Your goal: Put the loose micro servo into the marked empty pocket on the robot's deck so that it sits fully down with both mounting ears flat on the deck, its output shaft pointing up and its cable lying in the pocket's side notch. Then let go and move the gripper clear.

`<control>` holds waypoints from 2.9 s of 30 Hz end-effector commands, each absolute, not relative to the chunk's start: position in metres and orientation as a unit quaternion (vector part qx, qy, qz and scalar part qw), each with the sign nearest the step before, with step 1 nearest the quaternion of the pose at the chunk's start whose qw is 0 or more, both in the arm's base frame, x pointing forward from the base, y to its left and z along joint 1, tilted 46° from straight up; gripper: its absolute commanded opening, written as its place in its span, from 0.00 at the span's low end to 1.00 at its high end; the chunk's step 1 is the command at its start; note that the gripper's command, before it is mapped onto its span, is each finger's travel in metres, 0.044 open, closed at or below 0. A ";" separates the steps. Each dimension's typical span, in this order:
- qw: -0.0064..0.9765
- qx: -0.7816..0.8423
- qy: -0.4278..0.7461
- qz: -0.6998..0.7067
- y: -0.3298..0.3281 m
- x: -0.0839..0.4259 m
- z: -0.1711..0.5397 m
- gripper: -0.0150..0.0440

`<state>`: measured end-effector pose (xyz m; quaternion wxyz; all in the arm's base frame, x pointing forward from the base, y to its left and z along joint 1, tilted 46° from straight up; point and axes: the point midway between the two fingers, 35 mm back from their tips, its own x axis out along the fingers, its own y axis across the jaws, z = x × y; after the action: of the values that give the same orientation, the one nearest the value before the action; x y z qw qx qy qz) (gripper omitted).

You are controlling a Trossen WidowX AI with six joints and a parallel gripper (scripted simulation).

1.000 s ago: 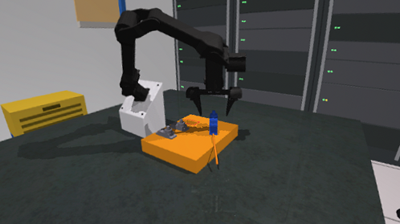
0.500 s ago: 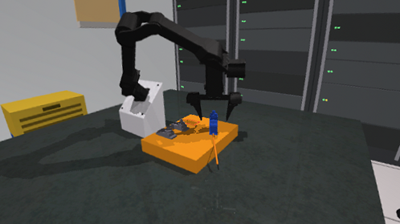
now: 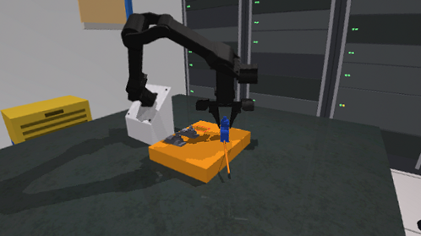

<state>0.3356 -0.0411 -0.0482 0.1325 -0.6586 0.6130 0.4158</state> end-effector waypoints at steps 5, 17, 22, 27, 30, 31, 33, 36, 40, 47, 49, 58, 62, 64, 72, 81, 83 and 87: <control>0.129 -0.660 0.613 0.415 -0.041 0.336 -0.047 0.32; 0.130 -0.660 0.613 0.416 -0.022 0.327 -0.024 0.25; 0.130 -0.660 0.613 0.416 -0.024 0.328 -0.023 0.25; 0.130 -0.660 0.613 0.416 -0.024 0.327 -0.022 0.25; 0.130 -0.660 0.613 0.416 -0.025 0.326 -0.021 0.25; 0.130 -0.660 0.613 0.416 -0.025 0.326 -0.021 0.25; 0.130 -0.660 0.613 0.416 -0.025 0.325 -0.021 0.25; 0.129 -0.660 0.613 0.416 -0.026 0.325 -0.020 0.25; 0.129 -0.660 0.613 0.416 -0.026 0.323 -0.020 0.25; 0.129 -0.660 0.613 0.416 -0.027 0.321 -0.019 0.25; 0.129 -0.660 0.613 0.416 -0.026 0.320 -0.019 0.25; 0.129 -0.659 0.612 0.416 -0.013 0.295 -0.029 0.25; 0.129 -0.659 0.612 0.416 -0.011 0.295 -0.031 0.25; 0.130 -0.659 0.612 0.417 -0.007 0.295 -0.035 0.25; 0.131 -0.659 0.612 0.417 0.017 0.298 -0.058 0.25; 0.136 -0.658 0.615 0.412 0.017 0.299 -0.059 0.25; 0.149 -0.655 0.623 0.399 0.017 0.299 -0.059 0.25; 0.191 -0.644 0.648 0.358 0.017 0.299 -0.059 0.25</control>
<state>0.2963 0.0132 -0.0590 0.1587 -0.6506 0.6348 0.3854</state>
